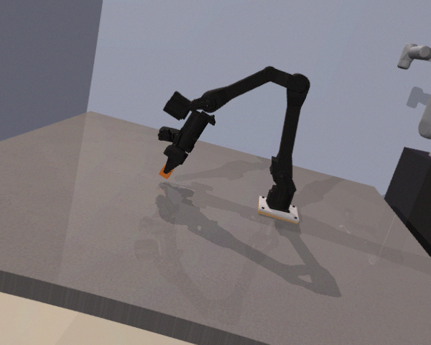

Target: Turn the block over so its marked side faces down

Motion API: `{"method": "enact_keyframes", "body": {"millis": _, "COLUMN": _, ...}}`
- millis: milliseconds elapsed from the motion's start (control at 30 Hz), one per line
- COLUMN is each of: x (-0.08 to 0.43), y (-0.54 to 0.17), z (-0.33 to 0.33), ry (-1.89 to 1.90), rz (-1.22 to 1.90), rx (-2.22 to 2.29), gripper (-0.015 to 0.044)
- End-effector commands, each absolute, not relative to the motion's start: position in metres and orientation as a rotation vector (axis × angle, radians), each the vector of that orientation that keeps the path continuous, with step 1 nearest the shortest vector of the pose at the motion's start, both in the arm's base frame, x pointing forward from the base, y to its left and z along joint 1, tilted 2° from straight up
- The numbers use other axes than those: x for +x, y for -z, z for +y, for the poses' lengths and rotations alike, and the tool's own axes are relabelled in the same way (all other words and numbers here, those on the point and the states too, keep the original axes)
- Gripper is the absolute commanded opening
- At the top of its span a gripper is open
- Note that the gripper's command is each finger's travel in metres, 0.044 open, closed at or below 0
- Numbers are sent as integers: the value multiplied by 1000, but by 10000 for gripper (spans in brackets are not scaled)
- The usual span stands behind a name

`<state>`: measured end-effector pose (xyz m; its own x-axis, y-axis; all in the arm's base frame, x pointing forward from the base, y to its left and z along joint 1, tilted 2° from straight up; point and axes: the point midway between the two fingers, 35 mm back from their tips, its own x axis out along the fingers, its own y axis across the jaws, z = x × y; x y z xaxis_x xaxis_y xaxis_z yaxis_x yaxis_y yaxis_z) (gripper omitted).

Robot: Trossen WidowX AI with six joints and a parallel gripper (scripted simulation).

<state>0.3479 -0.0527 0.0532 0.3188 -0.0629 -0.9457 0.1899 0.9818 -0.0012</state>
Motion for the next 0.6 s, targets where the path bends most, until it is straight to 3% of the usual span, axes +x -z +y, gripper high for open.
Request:
{"method": "enact_keyframes", "body": {"millis": 0, "x": 345, "y": -54, "z": -53, "ry": 174, "rz": 1174, "rx": 113, "gripper": 0}}
{"method": "enact_keyframes", "body": {"millis": 567, "x": 347, "y": -44, "z": -53, "ry": 181, "rz": 977, "rx": 94, "gripper": 0}}
